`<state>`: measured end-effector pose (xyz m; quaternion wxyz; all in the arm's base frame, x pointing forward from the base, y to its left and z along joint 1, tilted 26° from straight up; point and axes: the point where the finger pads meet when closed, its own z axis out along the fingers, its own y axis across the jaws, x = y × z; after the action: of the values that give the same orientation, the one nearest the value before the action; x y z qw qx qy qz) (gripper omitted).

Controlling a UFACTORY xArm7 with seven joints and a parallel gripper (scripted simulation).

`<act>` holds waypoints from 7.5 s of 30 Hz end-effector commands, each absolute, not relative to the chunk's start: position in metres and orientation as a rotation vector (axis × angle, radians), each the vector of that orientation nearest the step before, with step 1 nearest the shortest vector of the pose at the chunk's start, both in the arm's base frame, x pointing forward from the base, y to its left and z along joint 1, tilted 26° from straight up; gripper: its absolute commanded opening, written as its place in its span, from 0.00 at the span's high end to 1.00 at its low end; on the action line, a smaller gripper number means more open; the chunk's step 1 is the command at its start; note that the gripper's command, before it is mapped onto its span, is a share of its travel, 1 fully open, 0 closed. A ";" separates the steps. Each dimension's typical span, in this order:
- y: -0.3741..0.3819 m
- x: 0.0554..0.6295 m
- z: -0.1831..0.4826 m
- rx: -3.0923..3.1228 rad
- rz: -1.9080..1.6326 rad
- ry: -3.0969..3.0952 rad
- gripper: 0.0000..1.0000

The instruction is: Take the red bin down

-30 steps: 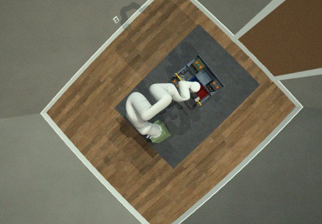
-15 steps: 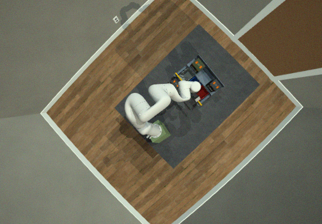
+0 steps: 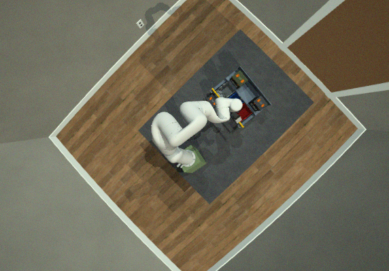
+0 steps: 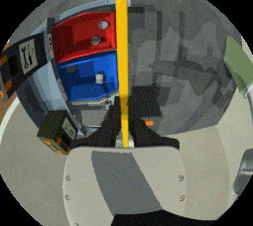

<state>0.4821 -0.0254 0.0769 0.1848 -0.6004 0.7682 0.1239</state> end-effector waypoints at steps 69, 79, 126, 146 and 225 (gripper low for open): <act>0.005 0.377 0.067 -1.690 0.345 2.165 1.00; 0.007 0.370 0.066 -1.690 0.345 2.165 1.00; 0.033 0.271 0.062 -1.691 0.346 2.164 1.00; 0.031 0.279 0.063 -1.691 0.347 2.164 1.00; 0.053 0.294 0.010 -1.691 0.347 2.165 1.00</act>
<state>0.2909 0.0498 0.0182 0.1824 -0.6007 0.7684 0.1245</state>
